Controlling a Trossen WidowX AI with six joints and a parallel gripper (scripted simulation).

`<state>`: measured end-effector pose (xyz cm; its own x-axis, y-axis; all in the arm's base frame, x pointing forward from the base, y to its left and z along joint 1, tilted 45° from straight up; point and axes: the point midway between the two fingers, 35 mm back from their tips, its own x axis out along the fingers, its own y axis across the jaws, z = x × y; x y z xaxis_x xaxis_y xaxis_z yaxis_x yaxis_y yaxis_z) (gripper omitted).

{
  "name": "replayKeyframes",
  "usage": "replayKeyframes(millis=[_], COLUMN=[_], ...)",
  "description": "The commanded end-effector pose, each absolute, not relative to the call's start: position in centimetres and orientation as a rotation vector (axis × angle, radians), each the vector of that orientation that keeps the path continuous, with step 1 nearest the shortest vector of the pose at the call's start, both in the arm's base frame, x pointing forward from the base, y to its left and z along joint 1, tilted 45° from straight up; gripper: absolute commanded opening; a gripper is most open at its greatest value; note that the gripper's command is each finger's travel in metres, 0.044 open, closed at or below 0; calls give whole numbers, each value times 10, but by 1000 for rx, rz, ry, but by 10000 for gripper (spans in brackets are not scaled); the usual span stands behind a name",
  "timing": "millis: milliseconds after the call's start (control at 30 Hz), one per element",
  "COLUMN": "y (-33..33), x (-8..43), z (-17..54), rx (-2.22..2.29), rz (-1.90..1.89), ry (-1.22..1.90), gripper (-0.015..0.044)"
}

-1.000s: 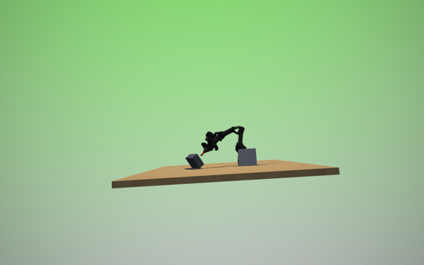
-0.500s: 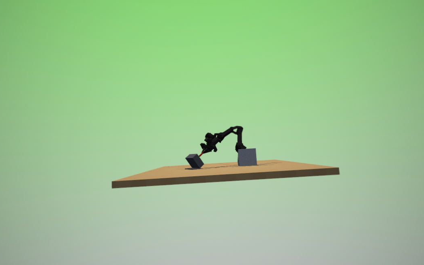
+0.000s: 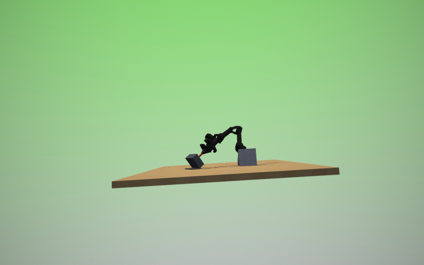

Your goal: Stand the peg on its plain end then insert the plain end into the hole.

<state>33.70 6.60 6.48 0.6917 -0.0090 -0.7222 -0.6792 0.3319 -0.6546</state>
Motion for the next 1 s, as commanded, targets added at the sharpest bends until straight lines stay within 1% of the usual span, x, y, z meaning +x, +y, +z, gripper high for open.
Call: replayKeyframes(millis=[0, 433, 967], y=[66, 66, 65], x=[340, 351, 348], z=[60, 47, 51], rx=[-1165, -1164, -1163], rz=[495, 494, 489], ry=[706, 705, 707], gripper=[0, 0, 0])
